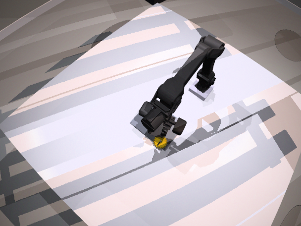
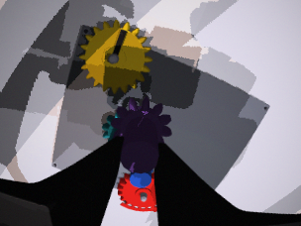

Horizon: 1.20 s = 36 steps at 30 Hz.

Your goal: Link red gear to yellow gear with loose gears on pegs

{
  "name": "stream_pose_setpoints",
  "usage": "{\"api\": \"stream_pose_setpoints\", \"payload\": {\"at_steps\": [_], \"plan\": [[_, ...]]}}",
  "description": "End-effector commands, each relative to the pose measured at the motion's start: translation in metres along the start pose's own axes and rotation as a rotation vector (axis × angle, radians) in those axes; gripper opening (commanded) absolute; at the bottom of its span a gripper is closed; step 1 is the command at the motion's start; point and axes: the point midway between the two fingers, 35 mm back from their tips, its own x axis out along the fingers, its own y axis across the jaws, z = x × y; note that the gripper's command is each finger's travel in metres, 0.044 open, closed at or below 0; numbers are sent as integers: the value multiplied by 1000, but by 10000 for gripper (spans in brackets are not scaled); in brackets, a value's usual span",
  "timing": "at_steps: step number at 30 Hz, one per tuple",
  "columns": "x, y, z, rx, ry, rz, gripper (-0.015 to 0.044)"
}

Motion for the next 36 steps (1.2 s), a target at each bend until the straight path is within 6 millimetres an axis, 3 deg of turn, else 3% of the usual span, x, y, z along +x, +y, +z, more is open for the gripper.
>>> {"api": "stream_pose_setpoints", "payload": {"at_steps": [1, 20, 36], "plan": [[0, -1, 0, 0, 6, -1, 0], [-2, -1, 0, 455, 6, -2, 0], [4, 0, 0, 404, 6, -2, 0]]}}
